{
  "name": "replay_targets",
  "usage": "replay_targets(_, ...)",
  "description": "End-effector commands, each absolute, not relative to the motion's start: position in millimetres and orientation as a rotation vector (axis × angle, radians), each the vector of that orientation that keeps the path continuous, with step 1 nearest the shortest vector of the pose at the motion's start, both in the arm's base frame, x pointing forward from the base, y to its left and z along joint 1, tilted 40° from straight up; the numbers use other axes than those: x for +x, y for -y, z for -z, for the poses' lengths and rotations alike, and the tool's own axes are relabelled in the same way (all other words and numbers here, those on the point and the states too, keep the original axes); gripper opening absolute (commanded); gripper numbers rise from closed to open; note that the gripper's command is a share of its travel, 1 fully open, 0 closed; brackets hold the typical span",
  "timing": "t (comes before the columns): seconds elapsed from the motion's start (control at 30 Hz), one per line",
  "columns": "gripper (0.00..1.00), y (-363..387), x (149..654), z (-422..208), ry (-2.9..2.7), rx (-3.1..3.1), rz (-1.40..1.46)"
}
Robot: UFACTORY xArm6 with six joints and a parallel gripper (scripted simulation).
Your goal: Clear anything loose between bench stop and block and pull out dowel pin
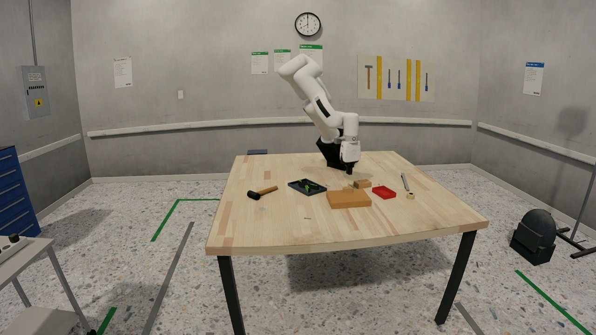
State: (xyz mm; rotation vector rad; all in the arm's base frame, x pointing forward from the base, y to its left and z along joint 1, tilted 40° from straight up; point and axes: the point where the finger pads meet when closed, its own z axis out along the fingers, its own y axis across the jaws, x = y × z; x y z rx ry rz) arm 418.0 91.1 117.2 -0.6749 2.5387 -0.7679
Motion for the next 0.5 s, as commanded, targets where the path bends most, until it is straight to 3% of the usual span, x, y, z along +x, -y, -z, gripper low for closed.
replay_targets(0.0, 0.0, -91.8, 418.6, -118.0, -2.514, -0.875, 0.811)
replay_targets(0.47, 0.0, -91.7, 418.7, -117.8, -2.363, -1.419, 0.929)
